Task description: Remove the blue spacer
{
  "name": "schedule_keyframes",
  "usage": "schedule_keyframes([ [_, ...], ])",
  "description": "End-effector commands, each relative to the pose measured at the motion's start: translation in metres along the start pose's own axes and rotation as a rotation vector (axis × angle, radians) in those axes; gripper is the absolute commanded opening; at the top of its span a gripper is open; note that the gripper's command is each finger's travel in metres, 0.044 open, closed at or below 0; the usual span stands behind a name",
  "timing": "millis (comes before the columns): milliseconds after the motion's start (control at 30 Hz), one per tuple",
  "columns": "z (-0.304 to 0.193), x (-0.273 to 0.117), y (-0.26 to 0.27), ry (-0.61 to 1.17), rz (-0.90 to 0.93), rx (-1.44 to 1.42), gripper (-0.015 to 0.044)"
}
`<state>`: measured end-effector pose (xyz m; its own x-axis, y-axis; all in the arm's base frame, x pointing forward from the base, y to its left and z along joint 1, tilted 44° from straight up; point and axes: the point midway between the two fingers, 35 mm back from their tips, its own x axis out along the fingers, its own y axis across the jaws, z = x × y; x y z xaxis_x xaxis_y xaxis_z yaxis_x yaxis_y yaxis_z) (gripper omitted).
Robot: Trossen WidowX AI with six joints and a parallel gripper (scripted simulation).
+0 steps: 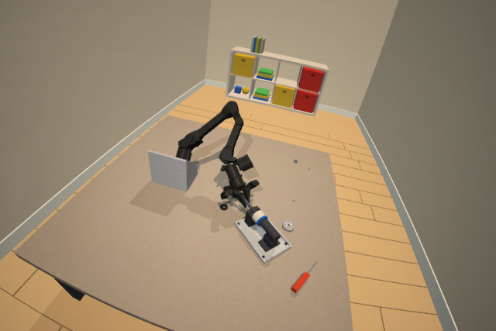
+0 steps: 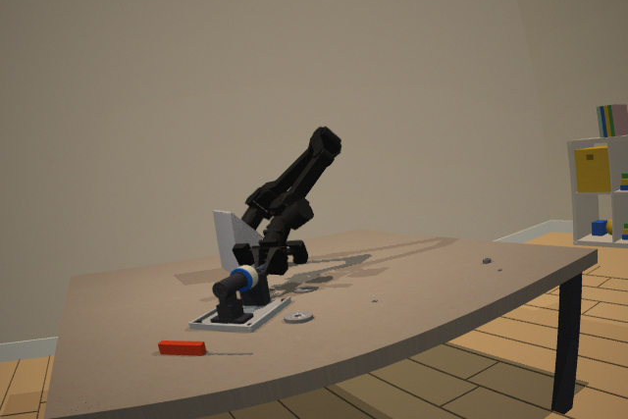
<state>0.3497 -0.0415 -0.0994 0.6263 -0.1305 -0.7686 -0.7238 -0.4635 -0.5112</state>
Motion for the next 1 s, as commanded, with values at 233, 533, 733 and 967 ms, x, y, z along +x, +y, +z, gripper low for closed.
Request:
schedule_keyframes([
  [233, 0.0013, -0.0014, 0.0008, -0.001, 0.002, 0.003, 0.0000],
  [533, 0.0018, -0.0023, 0.0008, -0.002, 0.002, 0.003, 0.0000],
  [733, 0.0022, -0.0029, 0.0008, -0.002, 0.002, 0.003, 0.0000],
  [967, 0.0026, -0.0036, 0.0009, -0.002, 0.002, 0.003, 0.0000],
])
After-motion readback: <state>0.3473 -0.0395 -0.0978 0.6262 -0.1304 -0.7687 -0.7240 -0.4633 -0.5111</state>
